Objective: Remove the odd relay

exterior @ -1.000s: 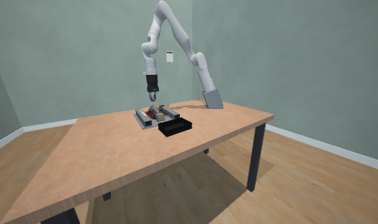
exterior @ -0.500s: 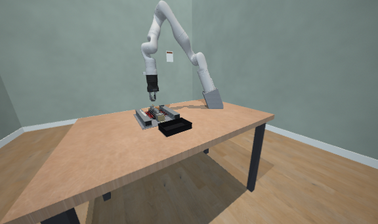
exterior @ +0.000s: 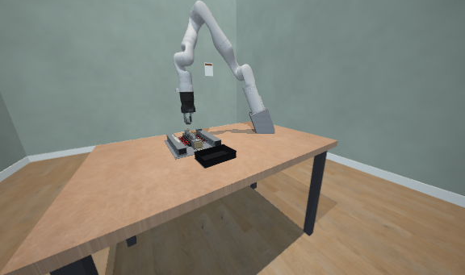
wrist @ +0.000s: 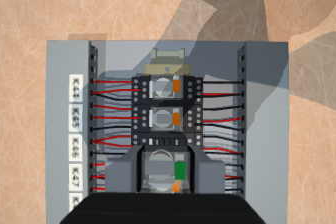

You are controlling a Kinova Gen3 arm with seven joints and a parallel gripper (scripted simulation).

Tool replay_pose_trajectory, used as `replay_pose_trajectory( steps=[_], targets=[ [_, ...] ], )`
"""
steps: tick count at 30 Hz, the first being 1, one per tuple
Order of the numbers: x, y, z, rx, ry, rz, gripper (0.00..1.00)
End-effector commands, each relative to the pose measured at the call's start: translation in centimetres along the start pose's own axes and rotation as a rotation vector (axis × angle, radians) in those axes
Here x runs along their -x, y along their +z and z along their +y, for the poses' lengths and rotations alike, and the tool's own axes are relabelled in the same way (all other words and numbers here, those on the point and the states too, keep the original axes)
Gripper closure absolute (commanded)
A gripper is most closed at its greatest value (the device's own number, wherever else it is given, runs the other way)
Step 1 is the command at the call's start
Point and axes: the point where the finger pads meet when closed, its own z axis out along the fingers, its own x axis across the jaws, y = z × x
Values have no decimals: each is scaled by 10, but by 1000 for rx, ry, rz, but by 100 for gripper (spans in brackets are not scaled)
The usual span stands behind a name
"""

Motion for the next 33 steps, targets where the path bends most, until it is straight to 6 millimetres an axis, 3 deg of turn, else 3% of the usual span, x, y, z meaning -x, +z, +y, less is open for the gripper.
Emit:
replay_pose_trajectory(
  steps=[1,19,33],
  targets=[
    [2,-2,1,2,1,-3,100],
    [0,-2,18,2,1,-3,100],
    [-4,-3,62,2,1,-3,100]
  ],
)
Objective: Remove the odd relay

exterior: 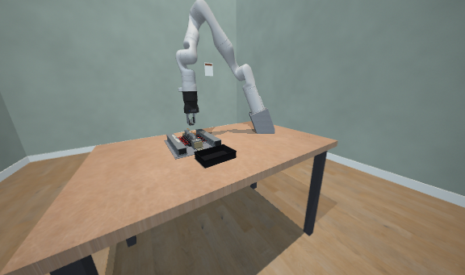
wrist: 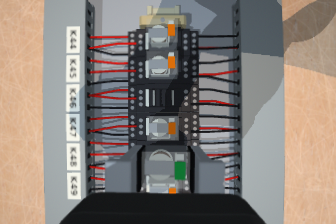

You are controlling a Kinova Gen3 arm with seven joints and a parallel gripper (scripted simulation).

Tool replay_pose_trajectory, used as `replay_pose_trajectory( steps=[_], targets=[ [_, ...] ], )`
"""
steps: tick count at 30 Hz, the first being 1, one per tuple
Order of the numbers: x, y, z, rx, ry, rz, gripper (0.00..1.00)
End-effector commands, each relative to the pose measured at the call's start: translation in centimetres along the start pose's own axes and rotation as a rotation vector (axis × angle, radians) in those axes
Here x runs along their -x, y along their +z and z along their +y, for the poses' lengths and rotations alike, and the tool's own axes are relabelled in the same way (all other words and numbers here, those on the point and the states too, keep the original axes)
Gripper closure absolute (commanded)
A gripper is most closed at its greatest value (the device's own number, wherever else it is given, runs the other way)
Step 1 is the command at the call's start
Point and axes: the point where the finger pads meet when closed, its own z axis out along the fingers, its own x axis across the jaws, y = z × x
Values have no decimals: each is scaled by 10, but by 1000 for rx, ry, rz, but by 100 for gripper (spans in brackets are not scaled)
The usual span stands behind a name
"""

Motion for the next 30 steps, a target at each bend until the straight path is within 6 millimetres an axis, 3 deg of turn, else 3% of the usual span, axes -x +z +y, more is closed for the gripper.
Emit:
replay_pose_trajectory(
  steps=[1,3,18,20,30],
  targets=[
    [-1,0,18,-3,-12,-1,100],
    [-1,0,18,-3,-12,-1,100],
    [-9,0,100,-3,-12,-1,100],
    [-9,0,100,-3,-12,-1,100],
    [-16,-1,168,-3,-12,-1,100]
  ],
)
